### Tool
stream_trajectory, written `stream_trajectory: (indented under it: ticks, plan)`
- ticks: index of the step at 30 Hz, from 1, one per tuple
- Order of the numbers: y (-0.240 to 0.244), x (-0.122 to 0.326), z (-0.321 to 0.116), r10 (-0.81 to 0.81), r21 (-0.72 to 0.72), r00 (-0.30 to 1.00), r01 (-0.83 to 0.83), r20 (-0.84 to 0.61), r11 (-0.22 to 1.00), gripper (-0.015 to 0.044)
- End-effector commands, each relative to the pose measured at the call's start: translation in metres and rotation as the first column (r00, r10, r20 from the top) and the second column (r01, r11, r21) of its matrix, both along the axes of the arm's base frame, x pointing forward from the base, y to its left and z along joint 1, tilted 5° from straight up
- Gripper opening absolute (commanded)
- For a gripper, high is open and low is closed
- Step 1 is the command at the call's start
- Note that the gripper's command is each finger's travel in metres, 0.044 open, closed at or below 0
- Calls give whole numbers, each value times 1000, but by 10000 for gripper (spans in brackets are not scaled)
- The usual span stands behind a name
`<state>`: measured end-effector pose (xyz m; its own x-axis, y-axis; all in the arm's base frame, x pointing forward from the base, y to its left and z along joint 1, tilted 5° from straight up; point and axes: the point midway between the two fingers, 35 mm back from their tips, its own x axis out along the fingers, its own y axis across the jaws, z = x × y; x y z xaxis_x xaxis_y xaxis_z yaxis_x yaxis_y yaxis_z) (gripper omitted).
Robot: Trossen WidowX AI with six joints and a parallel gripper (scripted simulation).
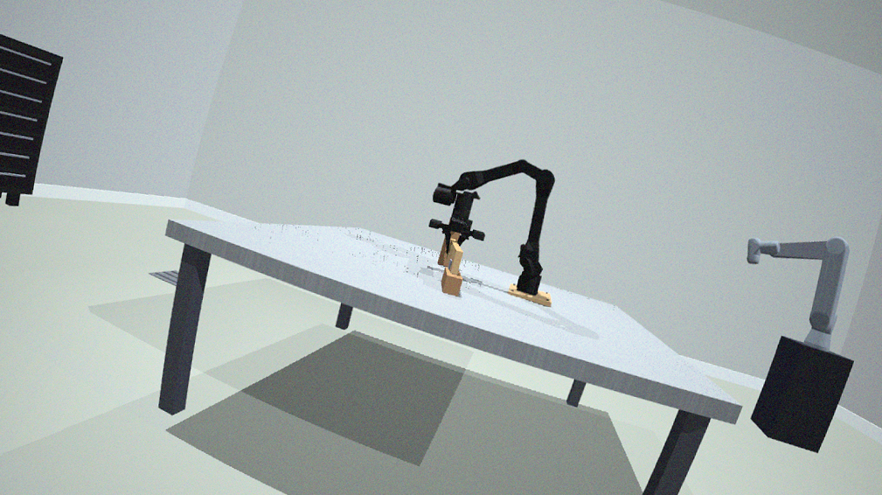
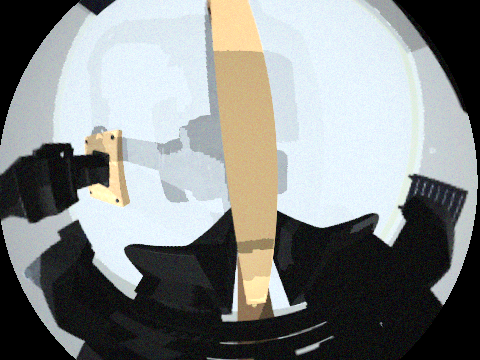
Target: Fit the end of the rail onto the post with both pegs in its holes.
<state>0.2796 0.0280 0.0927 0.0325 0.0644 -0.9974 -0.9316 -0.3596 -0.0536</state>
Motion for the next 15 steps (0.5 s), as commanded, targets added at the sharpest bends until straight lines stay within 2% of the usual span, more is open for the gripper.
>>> stream_trajectory:
  ticks: [1, 15]
  plan:
    - [1, 2, 7, 2, 11, 1000, -2, 20, 1000, 0]
    - [2, 2, 0, 2, 11, 1000, -2, 20, 1000, 0]
